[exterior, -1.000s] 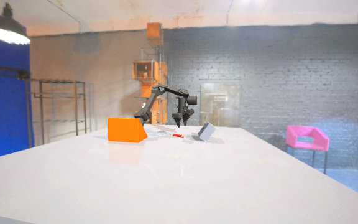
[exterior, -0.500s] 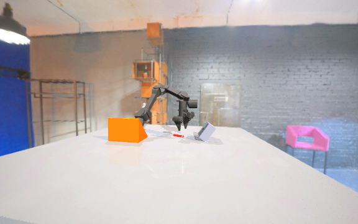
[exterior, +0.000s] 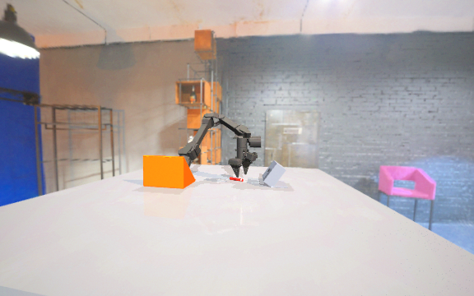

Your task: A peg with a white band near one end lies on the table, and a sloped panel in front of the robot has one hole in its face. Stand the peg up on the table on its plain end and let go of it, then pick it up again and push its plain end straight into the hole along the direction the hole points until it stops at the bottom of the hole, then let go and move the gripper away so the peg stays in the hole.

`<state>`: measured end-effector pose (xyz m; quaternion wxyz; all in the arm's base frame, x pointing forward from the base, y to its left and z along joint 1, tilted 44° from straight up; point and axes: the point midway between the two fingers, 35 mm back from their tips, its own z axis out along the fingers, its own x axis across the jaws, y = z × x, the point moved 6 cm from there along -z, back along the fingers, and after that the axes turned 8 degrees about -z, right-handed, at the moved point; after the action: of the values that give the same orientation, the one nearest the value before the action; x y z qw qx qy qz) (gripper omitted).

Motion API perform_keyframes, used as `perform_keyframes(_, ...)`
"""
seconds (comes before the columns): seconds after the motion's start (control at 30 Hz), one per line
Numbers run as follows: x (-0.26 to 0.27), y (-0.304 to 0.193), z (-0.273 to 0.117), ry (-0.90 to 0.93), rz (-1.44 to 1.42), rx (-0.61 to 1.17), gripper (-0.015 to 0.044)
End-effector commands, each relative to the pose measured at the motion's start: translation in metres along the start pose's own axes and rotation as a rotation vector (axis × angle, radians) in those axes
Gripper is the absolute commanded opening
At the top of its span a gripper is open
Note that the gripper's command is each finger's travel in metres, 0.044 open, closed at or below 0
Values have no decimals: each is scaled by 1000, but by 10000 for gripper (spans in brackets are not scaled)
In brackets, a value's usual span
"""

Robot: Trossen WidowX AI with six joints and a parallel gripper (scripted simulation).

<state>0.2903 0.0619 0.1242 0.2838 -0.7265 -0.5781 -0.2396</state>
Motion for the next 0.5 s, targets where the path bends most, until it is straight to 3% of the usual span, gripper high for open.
perform_keyframes(0.0, -2, -2, 8, 2, 14, 8, 440)
perform_keyframes(0.4, -2, -4, 24, 6, 14, 9, 440)
perform_keyframes(0.47, -2, -4, 24, 6, 14, 9, 387)
